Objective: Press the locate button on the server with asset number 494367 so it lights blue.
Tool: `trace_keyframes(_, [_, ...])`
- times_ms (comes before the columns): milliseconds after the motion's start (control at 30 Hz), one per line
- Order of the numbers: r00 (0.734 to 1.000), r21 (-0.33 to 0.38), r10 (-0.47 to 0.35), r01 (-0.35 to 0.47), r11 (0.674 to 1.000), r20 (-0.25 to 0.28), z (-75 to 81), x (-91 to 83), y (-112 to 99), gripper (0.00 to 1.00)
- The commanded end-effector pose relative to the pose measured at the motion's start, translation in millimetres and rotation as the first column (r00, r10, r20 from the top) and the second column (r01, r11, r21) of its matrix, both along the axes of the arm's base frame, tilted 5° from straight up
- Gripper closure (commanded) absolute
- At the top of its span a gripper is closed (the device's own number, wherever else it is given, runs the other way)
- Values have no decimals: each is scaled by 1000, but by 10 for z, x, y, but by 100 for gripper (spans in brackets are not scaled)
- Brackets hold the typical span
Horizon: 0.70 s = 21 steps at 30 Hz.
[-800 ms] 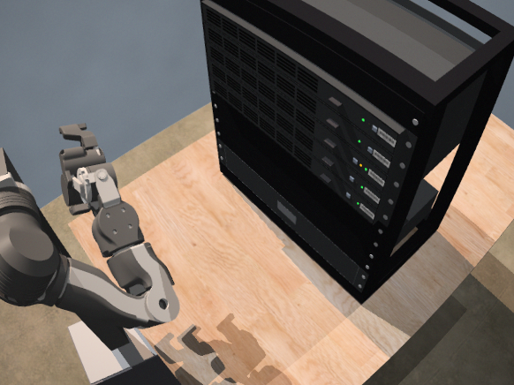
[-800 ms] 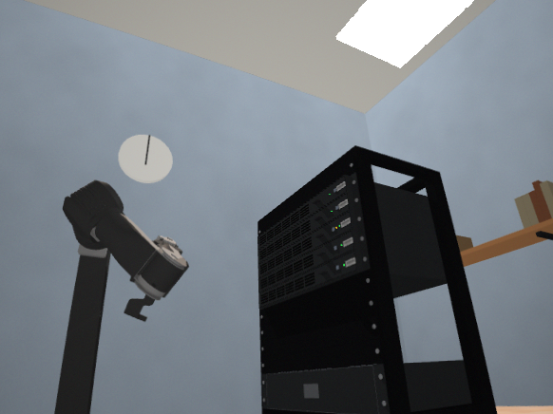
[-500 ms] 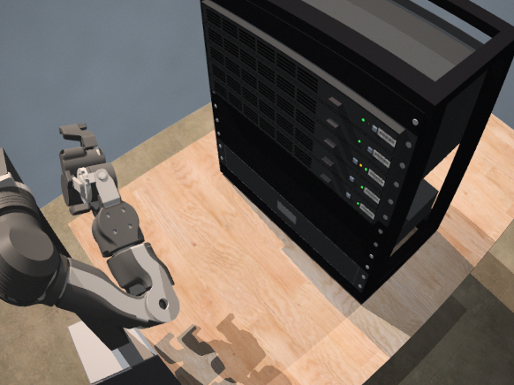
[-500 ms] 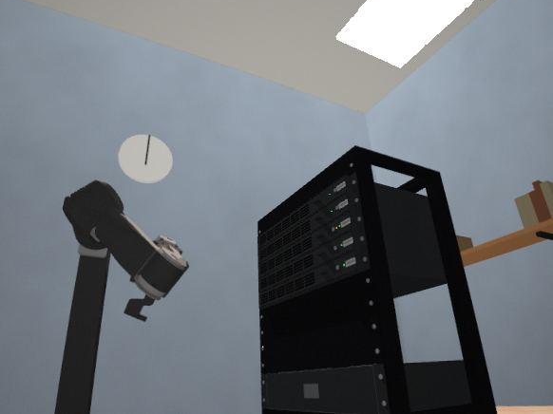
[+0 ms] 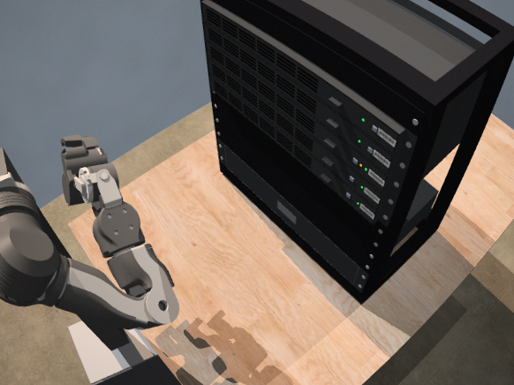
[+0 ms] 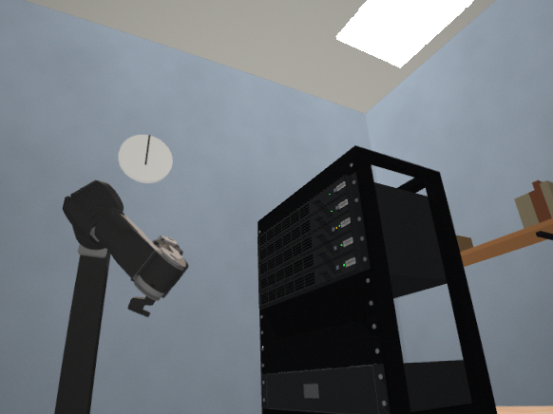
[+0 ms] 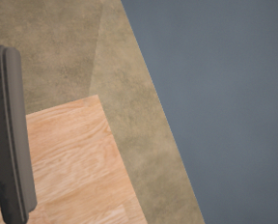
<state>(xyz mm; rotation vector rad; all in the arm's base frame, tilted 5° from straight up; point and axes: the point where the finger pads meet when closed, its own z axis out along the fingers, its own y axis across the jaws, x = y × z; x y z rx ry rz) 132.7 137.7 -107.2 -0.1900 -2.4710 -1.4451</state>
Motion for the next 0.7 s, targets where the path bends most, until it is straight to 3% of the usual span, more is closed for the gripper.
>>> trace_keyframes(0, [1000,13,-11,11,1000,-14,18,24,2,40])
trace_keyframes(400, [985,85,-101,113,990,-138,108,254,-41,40])
trace_keyframes(667, [934,160,-207,261,952,-292,205,583,-155,40])
